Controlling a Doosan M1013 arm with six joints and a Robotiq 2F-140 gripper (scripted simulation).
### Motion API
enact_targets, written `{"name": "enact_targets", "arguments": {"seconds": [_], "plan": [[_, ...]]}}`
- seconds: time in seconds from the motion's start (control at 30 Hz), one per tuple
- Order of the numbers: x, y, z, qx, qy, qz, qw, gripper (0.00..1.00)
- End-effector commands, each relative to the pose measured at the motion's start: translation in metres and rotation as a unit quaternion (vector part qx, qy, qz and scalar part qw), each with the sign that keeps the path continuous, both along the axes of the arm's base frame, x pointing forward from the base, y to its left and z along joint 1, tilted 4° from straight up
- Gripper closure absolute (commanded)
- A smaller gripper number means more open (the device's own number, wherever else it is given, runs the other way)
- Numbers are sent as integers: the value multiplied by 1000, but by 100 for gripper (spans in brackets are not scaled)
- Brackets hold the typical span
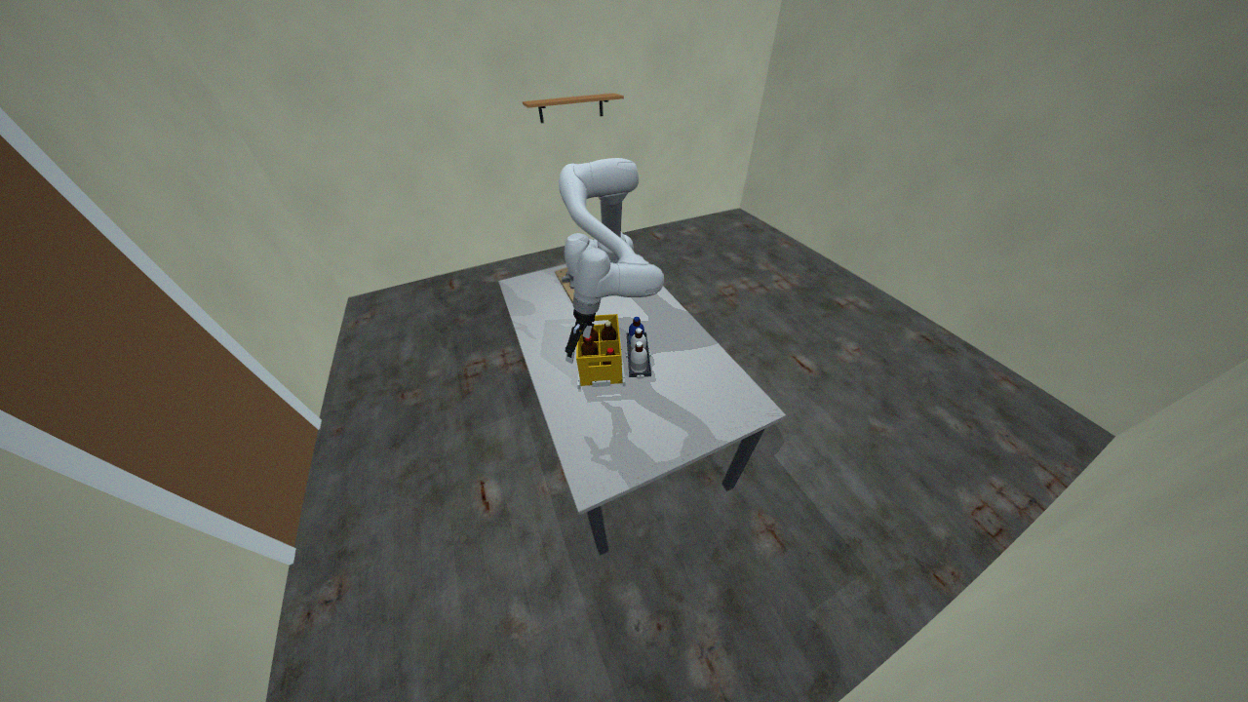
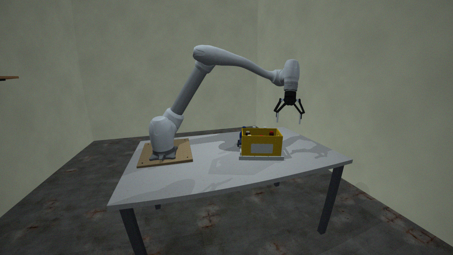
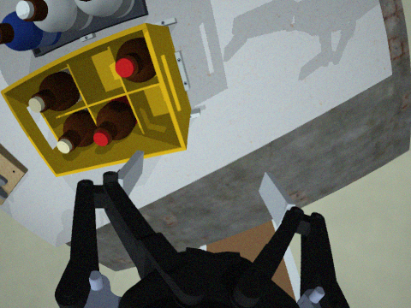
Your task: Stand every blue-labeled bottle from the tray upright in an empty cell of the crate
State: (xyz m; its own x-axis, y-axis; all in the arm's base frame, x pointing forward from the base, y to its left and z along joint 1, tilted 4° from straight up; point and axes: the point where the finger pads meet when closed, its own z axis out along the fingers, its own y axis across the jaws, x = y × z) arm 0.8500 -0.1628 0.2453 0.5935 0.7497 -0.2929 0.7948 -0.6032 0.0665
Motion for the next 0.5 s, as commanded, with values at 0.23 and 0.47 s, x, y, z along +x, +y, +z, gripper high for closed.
{"name": "enact_targets", "arguments": {"seconds": [0.23, 0.47], "plan": [[-105, 44, -6, 62, -67, -113, 989, 0], [-157, 66, -13, 91, -89, -174, 977, 0]]}}
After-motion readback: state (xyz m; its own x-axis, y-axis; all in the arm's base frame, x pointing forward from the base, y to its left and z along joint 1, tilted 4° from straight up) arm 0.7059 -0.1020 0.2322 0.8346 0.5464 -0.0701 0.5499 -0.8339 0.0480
